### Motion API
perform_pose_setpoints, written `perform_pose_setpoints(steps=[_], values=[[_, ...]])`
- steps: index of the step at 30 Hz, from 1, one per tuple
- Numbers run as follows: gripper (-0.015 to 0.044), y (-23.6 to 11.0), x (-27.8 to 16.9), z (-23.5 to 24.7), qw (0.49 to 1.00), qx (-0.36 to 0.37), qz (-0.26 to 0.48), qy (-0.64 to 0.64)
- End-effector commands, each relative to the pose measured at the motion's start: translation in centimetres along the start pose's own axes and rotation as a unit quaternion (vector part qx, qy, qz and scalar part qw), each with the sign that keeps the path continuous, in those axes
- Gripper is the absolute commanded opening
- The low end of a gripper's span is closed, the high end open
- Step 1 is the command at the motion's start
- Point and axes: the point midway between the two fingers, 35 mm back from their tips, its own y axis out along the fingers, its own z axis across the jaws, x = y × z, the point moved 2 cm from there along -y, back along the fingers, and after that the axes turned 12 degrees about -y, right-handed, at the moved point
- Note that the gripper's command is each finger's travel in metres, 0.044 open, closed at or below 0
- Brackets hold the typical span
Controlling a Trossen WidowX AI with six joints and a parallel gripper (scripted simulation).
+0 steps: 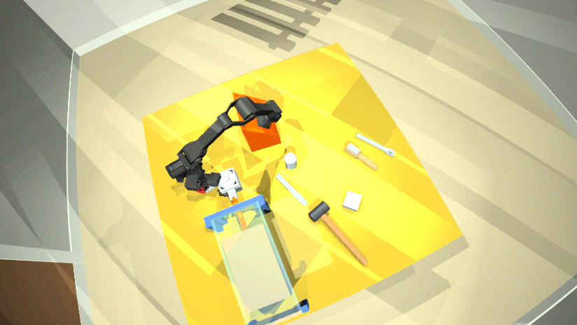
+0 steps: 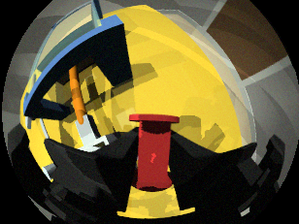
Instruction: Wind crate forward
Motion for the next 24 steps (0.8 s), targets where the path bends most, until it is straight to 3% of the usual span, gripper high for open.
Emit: perform_pose_setpoints(steps=[1, 24], values=[[0.0, 1.1, 2.0, 1.7, 1.0, 0.015, -0.009, -0.021], [0.0, 1.6, 3.6, 3.7, 1.0, 0.016, -0.01, -0.021]])
